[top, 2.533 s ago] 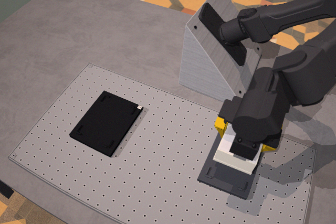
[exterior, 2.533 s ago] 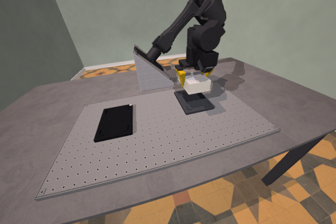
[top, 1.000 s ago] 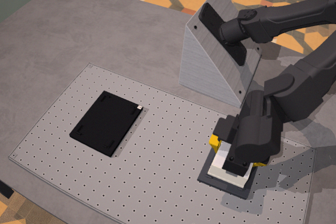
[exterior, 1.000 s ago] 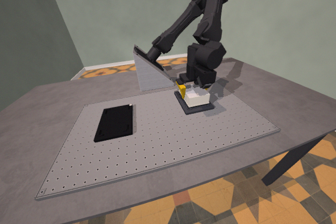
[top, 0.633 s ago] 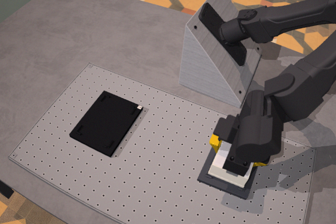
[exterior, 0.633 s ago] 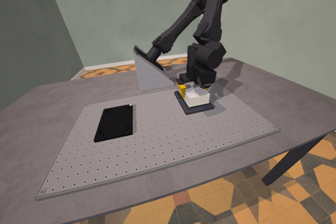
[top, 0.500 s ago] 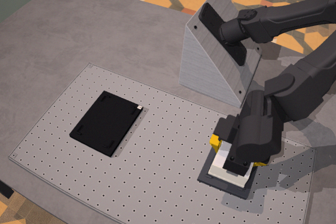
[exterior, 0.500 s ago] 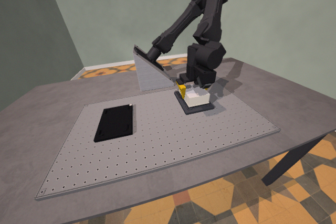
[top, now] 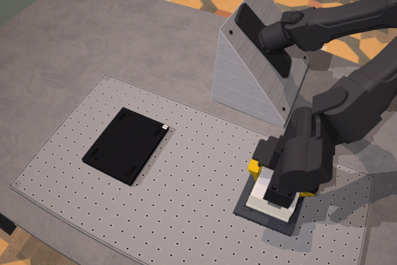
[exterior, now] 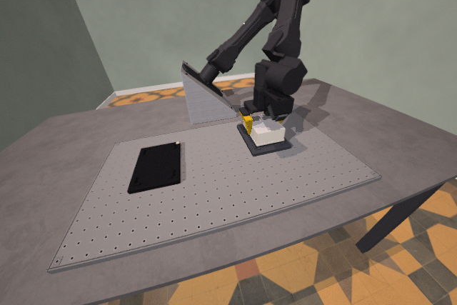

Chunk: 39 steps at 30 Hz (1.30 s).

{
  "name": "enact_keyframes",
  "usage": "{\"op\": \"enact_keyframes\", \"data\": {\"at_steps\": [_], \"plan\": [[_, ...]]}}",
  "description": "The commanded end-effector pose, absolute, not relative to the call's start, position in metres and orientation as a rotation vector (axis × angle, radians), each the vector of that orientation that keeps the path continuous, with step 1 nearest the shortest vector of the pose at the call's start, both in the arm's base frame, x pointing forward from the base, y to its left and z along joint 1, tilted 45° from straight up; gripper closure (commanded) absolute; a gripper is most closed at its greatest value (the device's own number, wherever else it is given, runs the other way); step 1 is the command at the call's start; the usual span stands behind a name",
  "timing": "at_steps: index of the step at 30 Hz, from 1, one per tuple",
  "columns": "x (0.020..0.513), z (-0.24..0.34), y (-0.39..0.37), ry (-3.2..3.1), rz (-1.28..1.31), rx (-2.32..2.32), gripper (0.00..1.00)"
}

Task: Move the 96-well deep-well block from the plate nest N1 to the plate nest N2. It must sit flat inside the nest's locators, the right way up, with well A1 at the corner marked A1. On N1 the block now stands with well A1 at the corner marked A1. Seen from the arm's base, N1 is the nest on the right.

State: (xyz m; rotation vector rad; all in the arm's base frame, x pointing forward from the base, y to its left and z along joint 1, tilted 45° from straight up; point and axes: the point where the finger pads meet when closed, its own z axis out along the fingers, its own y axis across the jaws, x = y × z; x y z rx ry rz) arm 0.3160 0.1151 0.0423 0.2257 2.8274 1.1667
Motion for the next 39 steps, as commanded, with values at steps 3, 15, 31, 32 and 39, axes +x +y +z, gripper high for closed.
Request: {"op": "enact_keyframes", "data": {"at_steps": [3,15,31,32,39], "plan": [[0.3186,0.0444,0.1135,2.815,1.162,0.228,1.00],[0.3184,0.0431,0.1147,2.815,1.162,0.228,1.00],[0.3184,0.0414,0.1162,2.815,1.162,0.228,1.00],[0.3184,0.0412,0.1164,2.815,1.162,0.228,1.00],[0.3184,0.0404,0.1171,2.815,1.162,0.228,1.00]]}}
